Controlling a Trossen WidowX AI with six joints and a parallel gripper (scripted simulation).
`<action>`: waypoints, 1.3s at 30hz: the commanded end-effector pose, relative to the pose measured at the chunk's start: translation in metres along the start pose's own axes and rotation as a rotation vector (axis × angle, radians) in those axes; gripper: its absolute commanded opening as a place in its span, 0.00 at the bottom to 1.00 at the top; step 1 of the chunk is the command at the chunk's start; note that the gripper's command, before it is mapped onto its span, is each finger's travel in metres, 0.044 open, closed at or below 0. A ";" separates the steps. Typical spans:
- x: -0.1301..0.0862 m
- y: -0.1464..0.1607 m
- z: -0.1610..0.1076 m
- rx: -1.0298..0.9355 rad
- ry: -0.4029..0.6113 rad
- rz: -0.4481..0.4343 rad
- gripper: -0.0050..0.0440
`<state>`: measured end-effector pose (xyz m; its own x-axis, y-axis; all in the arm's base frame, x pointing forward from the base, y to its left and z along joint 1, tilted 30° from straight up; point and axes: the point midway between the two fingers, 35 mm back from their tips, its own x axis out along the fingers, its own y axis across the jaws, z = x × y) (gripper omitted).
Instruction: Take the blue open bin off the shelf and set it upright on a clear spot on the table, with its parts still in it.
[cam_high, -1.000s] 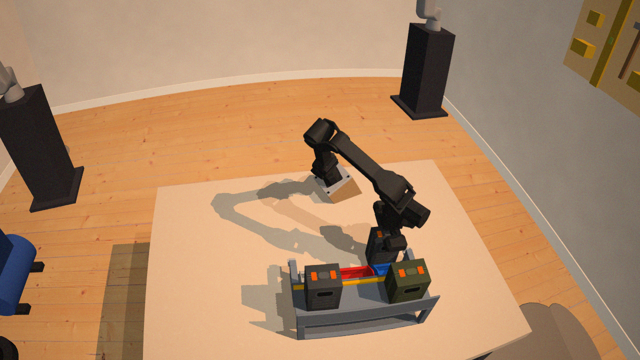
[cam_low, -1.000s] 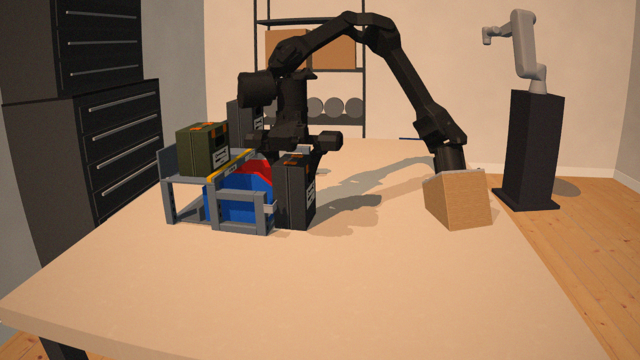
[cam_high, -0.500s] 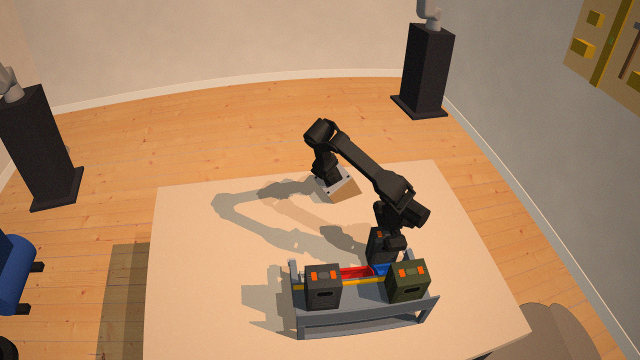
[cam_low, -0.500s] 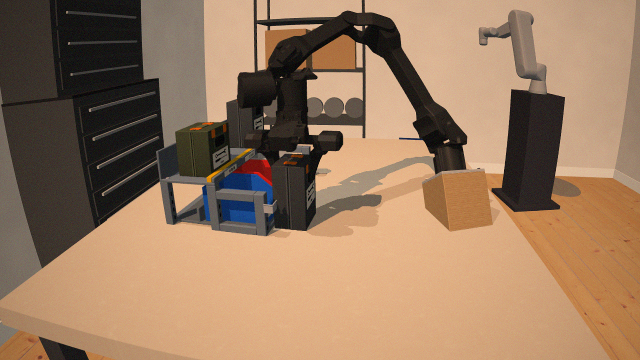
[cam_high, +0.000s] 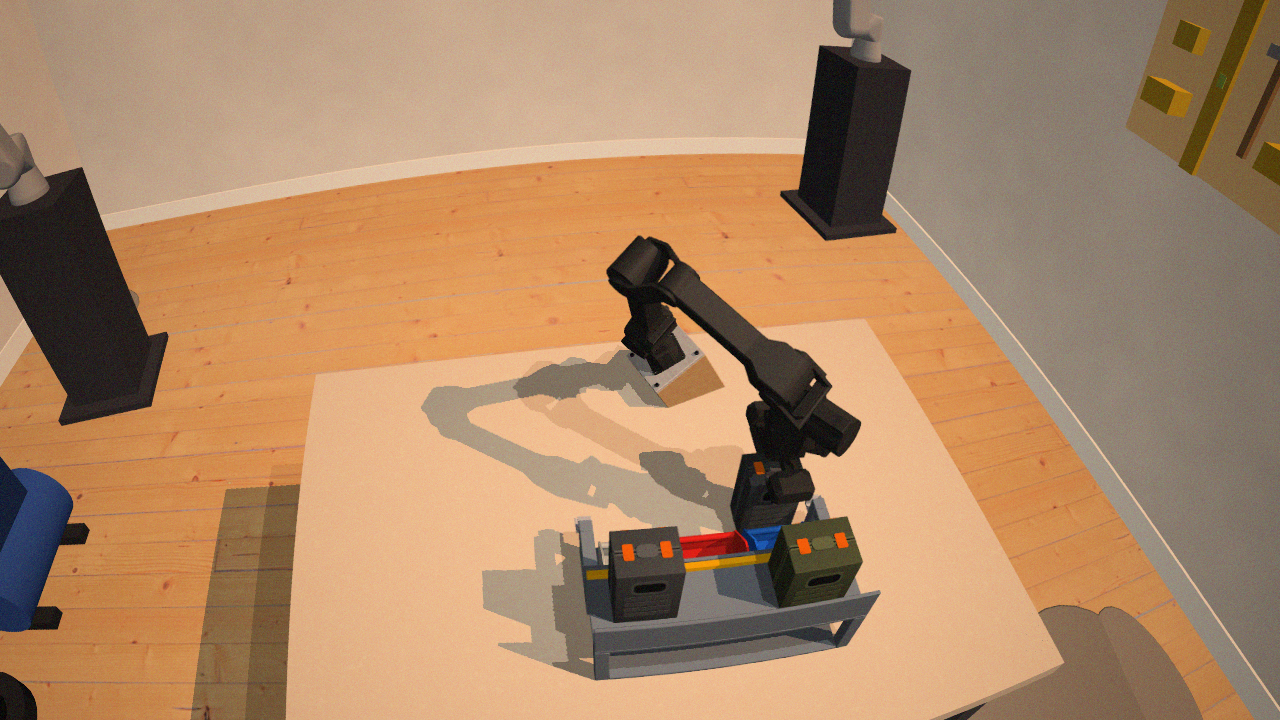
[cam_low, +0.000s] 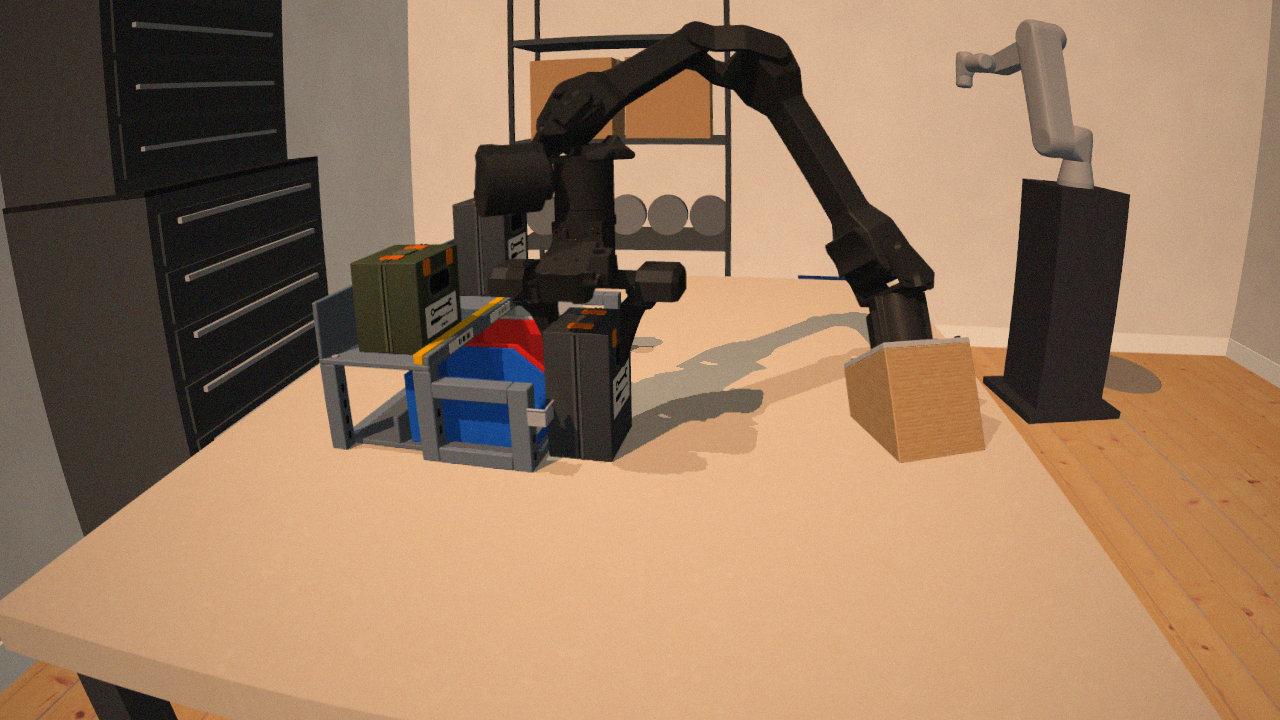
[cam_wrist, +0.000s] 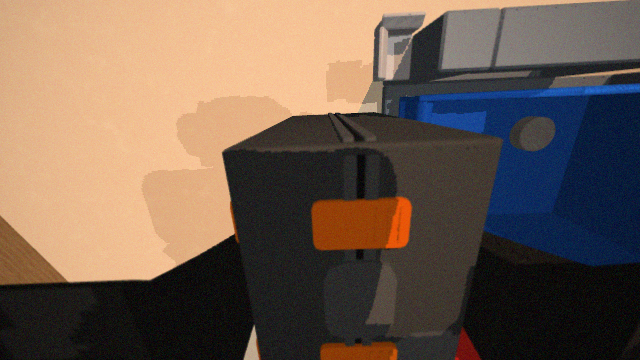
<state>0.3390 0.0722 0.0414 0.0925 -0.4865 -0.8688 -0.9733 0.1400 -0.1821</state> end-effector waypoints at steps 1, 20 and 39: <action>-0.006 -0.003 -0.001 0.009 -0.011 -0.015 0.10; -0.006 -0.003 -0.001 0.009 -0.011 -0.015 0.10; -0.016 -0.003 -0.001 0.012 -0.007 -0.018 0.10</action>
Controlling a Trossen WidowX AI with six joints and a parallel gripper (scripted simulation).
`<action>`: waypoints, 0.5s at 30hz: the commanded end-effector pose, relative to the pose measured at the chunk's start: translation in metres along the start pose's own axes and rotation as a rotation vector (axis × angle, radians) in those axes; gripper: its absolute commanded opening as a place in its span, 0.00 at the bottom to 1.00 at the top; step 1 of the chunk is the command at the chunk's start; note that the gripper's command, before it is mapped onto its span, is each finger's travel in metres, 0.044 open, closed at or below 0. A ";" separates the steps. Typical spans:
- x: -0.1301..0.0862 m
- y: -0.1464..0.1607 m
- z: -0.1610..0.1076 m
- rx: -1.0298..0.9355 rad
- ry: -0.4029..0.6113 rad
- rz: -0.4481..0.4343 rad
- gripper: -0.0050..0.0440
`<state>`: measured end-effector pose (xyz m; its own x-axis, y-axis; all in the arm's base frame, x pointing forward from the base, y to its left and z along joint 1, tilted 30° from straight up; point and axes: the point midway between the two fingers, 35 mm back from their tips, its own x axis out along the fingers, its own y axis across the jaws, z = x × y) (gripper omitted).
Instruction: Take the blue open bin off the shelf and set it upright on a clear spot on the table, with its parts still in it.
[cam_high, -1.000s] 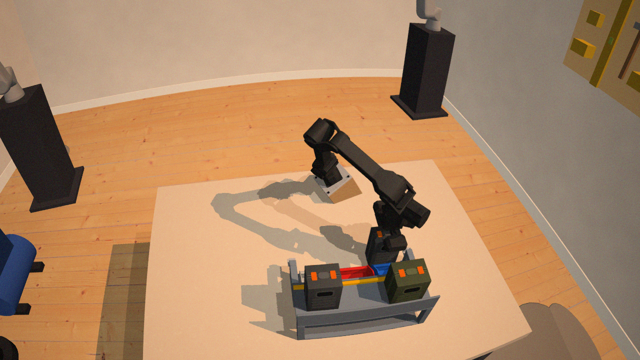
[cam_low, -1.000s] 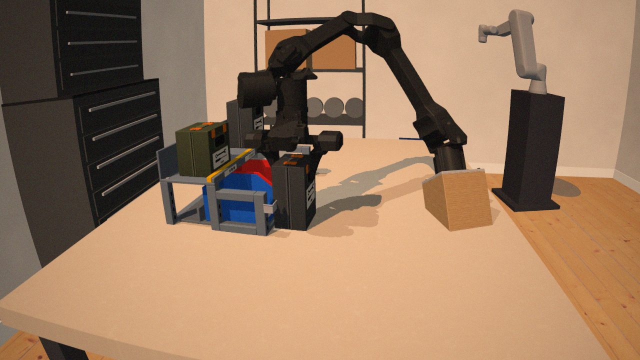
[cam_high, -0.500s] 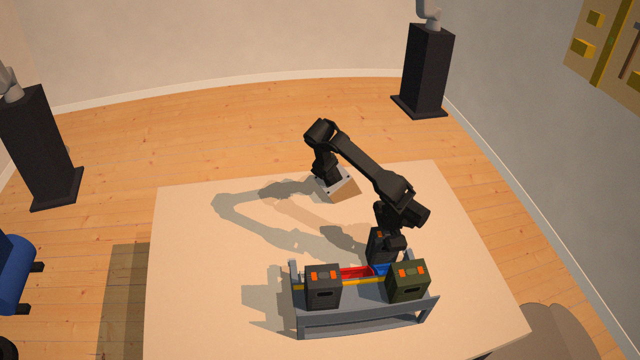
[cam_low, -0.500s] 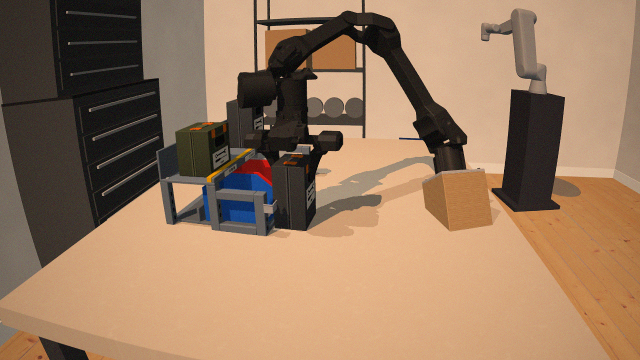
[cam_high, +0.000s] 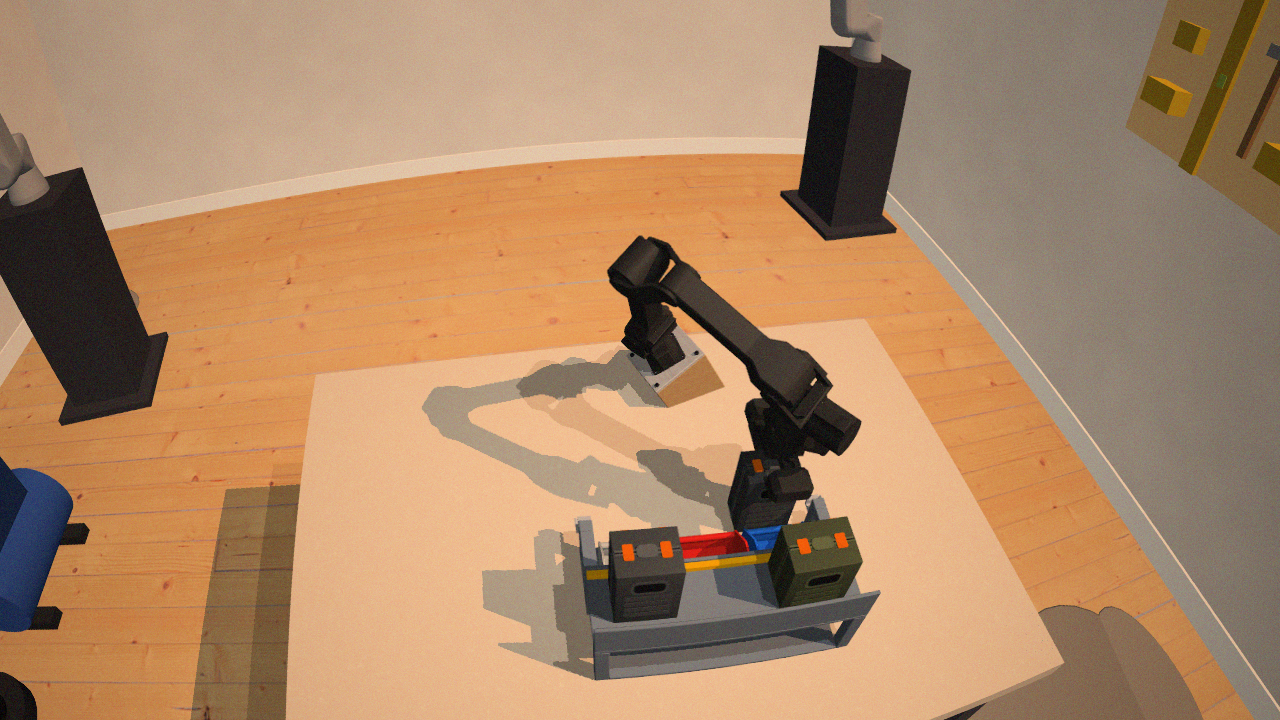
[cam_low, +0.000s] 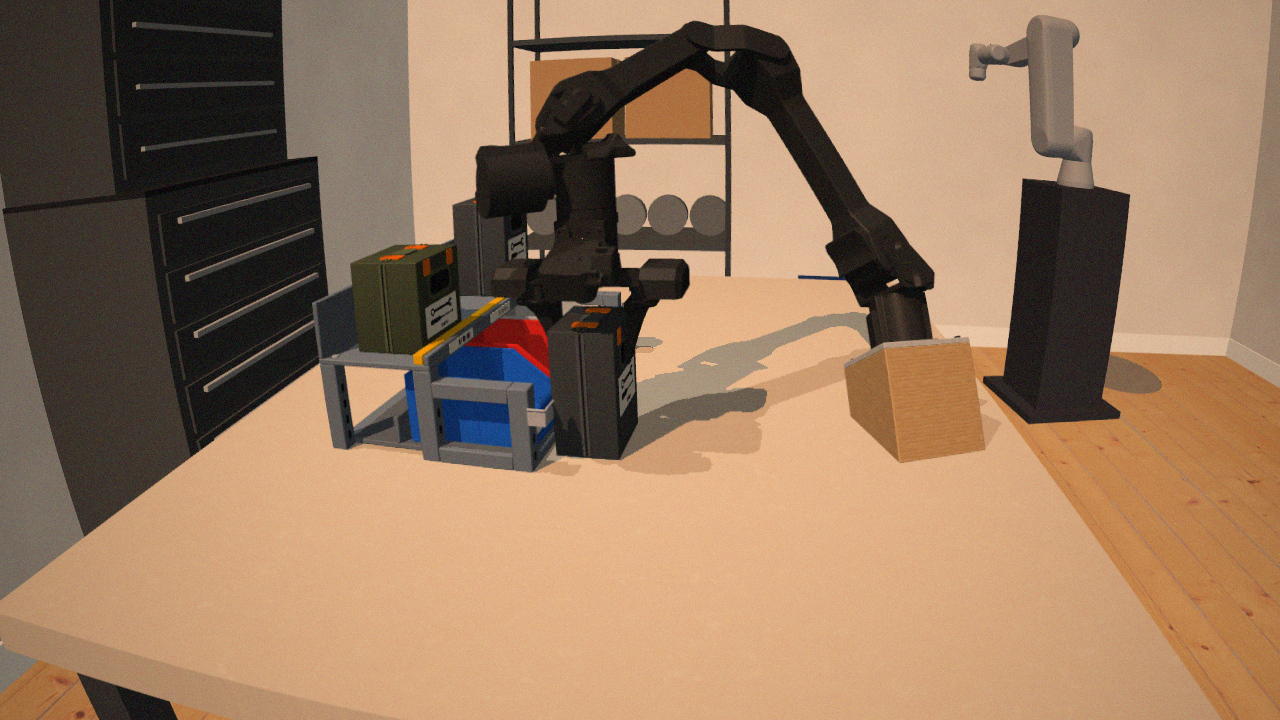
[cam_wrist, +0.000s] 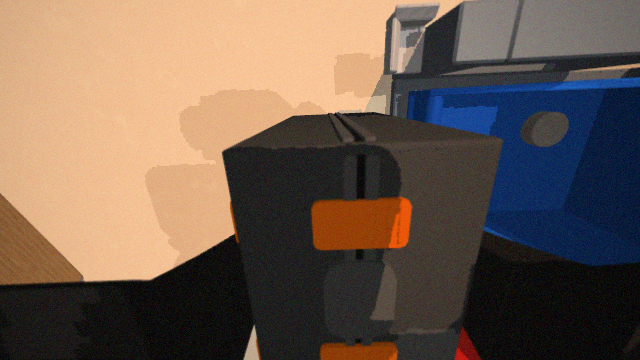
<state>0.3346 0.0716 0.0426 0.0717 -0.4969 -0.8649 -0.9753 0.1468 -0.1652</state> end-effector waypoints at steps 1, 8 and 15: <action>-0.015 -0.007 0.001 0.015 -0.022 -0.036 0.10; -0.013 -0.005 -0.001 0.014 -0.018 -0.026 0.10; -0.022 -0.007 0.000 0.017 -0.025 -0.040 0.10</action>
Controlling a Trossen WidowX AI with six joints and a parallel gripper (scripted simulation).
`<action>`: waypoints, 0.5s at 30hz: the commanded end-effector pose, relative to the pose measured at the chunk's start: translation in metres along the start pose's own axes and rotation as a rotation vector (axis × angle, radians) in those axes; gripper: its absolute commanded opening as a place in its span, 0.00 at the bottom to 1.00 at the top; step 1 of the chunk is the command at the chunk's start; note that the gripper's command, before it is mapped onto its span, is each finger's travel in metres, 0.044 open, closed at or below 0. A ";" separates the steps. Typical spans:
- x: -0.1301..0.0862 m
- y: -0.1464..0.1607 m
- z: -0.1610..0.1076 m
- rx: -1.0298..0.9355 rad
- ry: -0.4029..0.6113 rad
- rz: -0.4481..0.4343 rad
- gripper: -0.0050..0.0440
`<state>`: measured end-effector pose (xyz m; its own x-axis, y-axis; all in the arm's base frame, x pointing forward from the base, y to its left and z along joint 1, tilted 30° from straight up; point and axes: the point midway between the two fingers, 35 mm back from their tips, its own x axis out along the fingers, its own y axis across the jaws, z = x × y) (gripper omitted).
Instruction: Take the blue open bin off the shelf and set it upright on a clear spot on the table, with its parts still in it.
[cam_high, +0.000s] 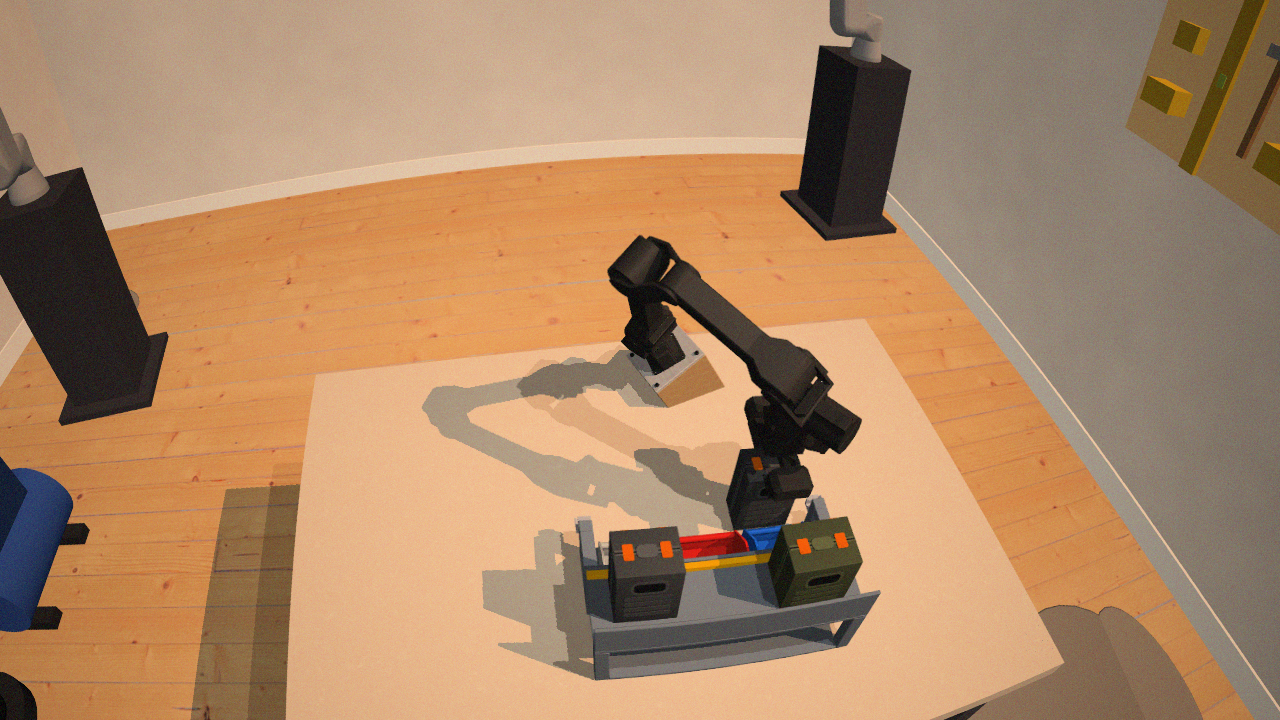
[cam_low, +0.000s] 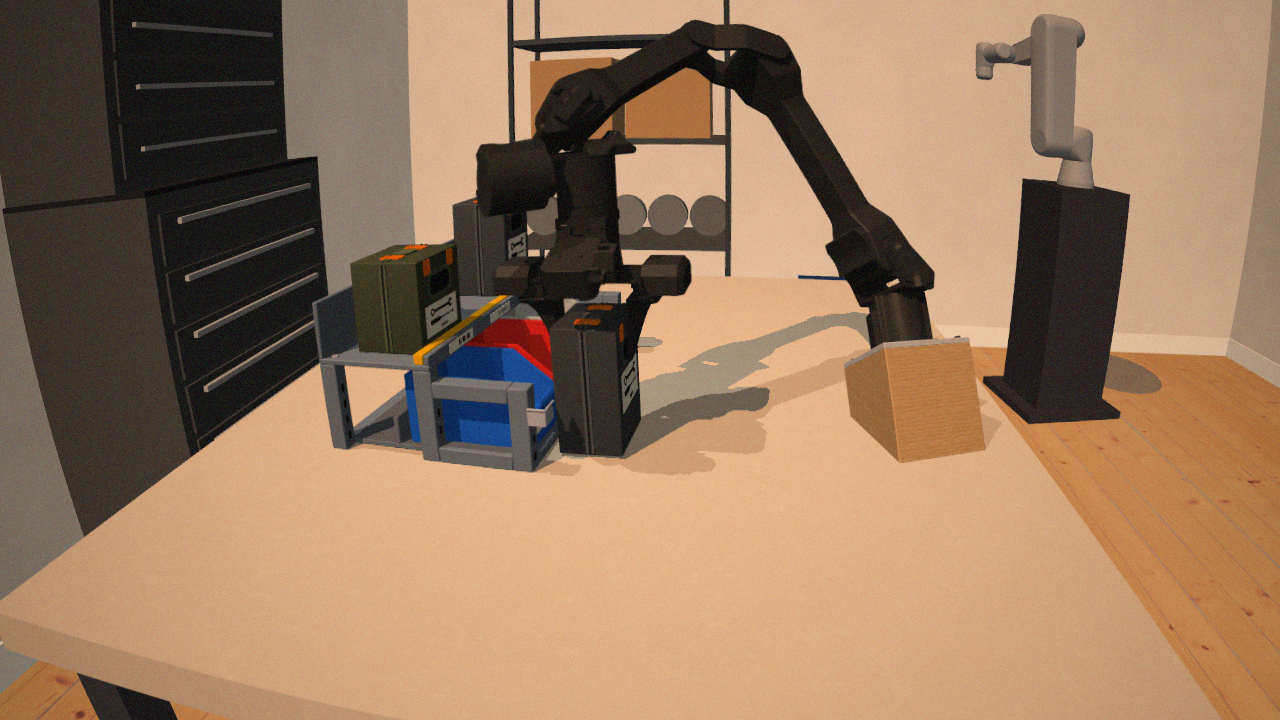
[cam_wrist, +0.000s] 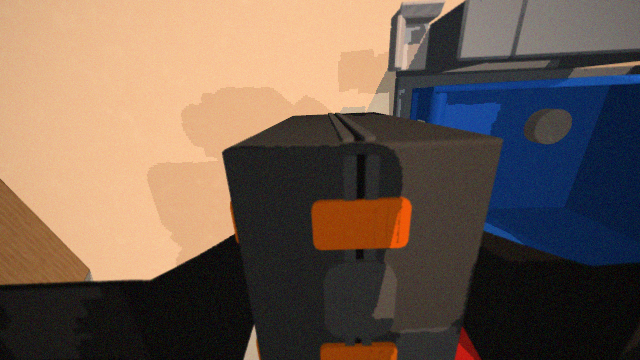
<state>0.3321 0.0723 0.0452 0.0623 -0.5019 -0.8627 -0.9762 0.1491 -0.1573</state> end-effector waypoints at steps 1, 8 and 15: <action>-0.019 -0.008 0.001 0.019 -0.033 -0.048 0.10; -0.019 -0.008 0.001 0.019 -0.033 -0.048 0.10; -0.029 -0.010 0.002 0.019 -0.033 -0.048 0.10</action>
<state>0.3312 0.0747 0.0513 0.0579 -0.5053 -0.8610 -0.9768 0.1496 -0.1535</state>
